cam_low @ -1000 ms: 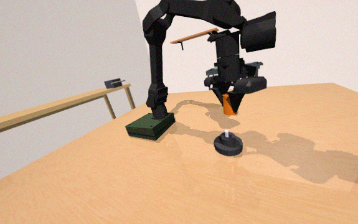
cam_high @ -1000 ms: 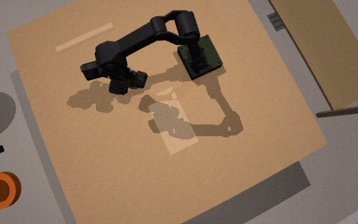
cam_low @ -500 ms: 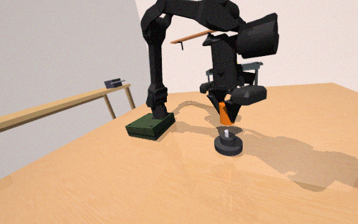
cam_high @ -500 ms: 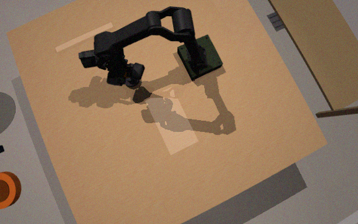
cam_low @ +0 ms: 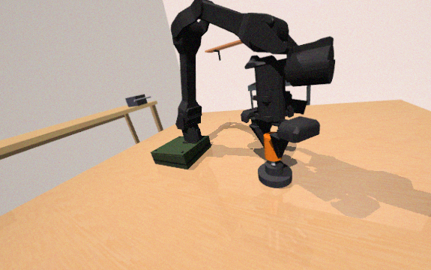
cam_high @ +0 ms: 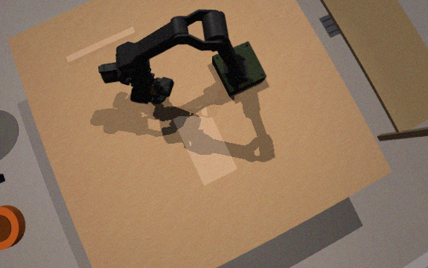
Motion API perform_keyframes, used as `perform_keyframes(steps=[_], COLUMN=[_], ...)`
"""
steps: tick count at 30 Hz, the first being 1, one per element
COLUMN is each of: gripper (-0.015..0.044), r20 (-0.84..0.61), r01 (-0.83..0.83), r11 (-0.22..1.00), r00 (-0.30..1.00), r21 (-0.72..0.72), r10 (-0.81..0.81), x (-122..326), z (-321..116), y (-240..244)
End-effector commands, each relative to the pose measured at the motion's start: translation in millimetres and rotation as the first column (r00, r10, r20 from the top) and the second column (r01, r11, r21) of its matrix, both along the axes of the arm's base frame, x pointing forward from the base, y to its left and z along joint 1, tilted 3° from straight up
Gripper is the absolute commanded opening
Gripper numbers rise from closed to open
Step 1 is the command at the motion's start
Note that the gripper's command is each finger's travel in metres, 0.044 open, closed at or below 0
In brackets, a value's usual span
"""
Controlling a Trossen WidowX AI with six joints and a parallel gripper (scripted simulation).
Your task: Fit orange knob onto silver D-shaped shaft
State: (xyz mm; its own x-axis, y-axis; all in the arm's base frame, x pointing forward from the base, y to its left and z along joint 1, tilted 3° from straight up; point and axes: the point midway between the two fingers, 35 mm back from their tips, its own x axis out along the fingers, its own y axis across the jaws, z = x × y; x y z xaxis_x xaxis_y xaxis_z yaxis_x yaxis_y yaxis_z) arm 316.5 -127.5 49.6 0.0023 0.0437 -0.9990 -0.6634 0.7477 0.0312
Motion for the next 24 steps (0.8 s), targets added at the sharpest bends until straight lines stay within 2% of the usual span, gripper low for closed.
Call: perform_keyframes(steps=[1, 24], gripper=[0.0000, 0.0000], r20=[-0.001, -0.001], r01=[-0.001, 0.000], r11=[1.000, 1.000], r00=[1.000, 1.000], r21=[-0.005, -0.005], r10=[0.001, 0.000], x=[0.3, -1.1], z=[-1.3, -2.7], y=[-1.1, -0.9])
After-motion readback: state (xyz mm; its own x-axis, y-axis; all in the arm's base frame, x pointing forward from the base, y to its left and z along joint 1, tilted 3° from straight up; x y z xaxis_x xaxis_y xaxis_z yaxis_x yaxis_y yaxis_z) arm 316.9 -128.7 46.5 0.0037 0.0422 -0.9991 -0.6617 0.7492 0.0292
